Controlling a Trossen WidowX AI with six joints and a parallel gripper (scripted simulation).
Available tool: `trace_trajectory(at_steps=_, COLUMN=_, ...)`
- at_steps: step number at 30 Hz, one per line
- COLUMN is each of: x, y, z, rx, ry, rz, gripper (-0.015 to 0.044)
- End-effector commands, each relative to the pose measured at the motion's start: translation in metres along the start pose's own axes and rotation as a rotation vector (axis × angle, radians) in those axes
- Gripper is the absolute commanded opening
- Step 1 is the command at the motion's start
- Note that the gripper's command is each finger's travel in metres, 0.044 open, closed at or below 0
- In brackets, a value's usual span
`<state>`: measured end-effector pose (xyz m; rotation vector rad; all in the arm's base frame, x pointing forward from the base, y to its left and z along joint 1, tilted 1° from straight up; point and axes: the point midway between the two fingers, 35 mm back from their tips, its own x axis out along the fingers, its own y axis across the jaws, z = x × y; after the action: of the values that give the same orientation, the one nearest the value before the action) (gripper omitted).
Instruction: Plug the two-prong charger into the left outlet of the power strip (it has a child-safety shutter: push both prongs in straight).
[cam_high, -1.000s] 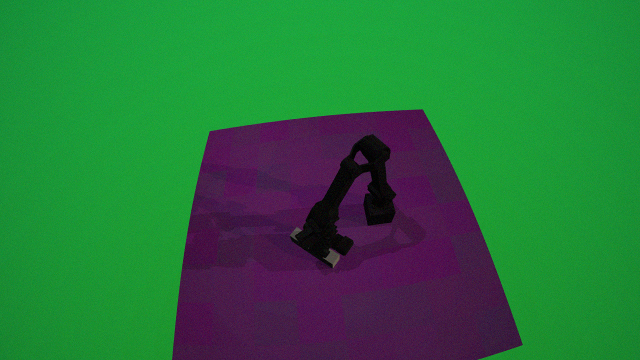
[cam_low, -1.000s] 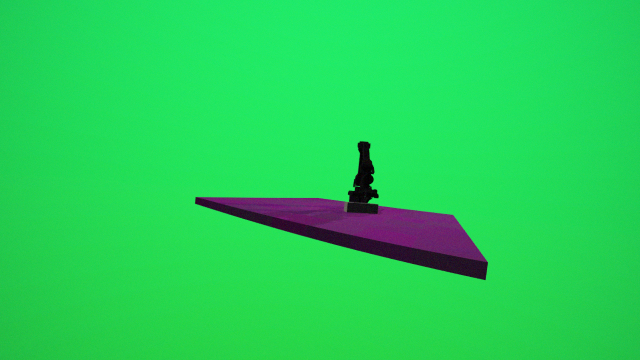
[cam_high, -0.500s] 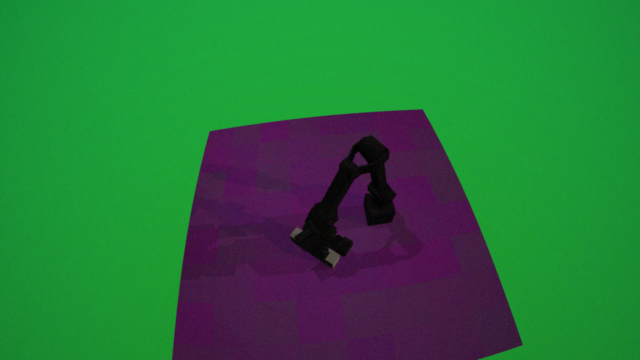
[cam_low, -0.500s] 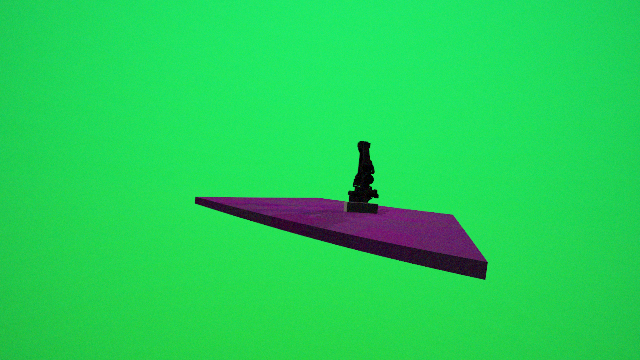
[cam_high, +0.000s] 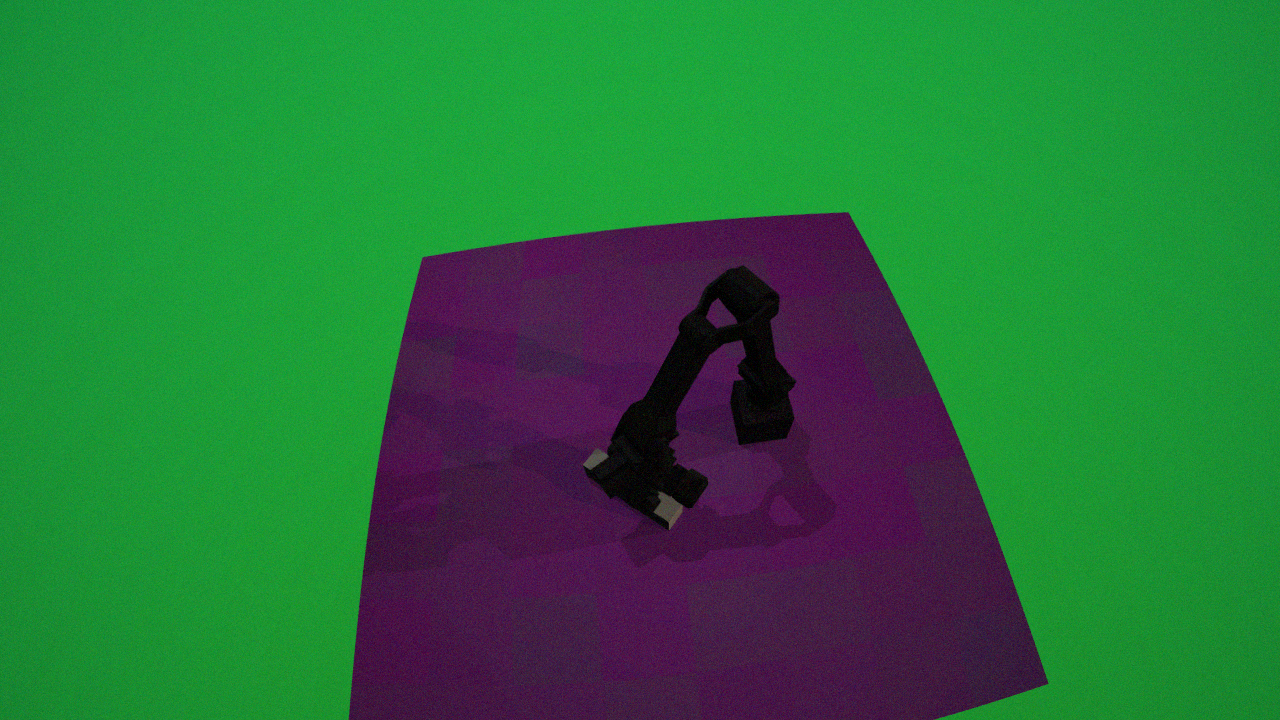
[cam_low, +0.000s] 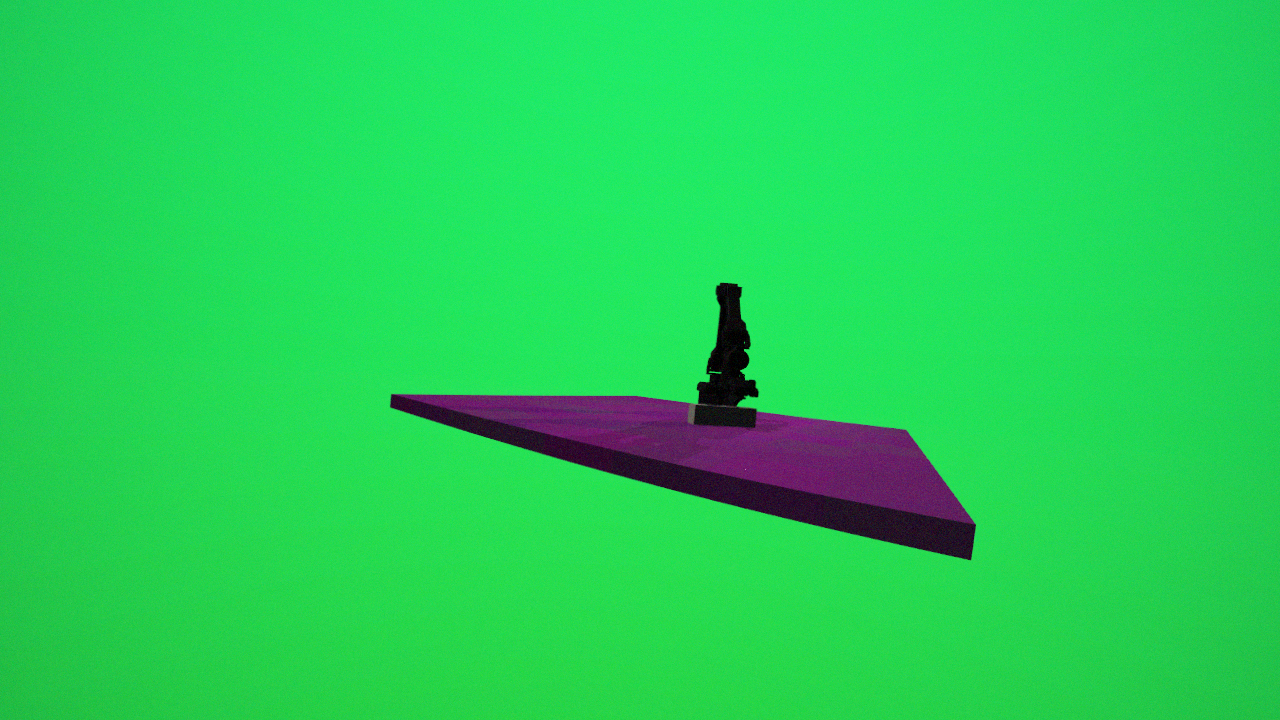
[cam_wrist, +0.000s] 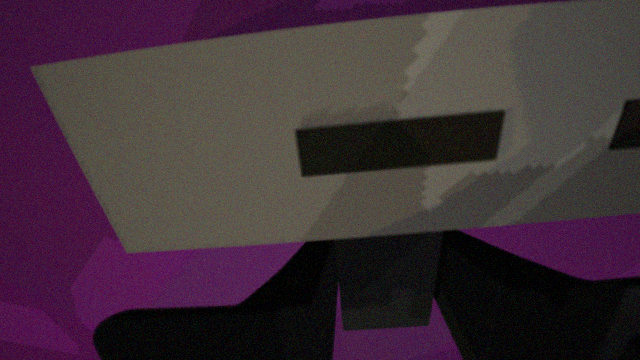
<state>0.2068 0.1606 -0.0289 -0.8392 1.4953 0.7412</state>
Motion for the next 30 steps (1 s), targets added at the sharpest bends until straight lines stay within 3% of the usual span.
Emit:
trace_trajectory(at_steps=1, x=-0.002, y=0.001, z=0.014, rx=-0.005, ry=-0.042, rz=0.002, gripper=0.0)
trace_trajectory(at_steps=20, x=0.0, y=0.0, z=0.0, rx=-0.001, ry=0.004, rz=0.0, gripper=0.0)
trace_trajectory(at_steps=30, x=0.0, y=0.0, z=0.0, rx=-0.001, ry=0.004, rz=0.0, gripper=0.0263)
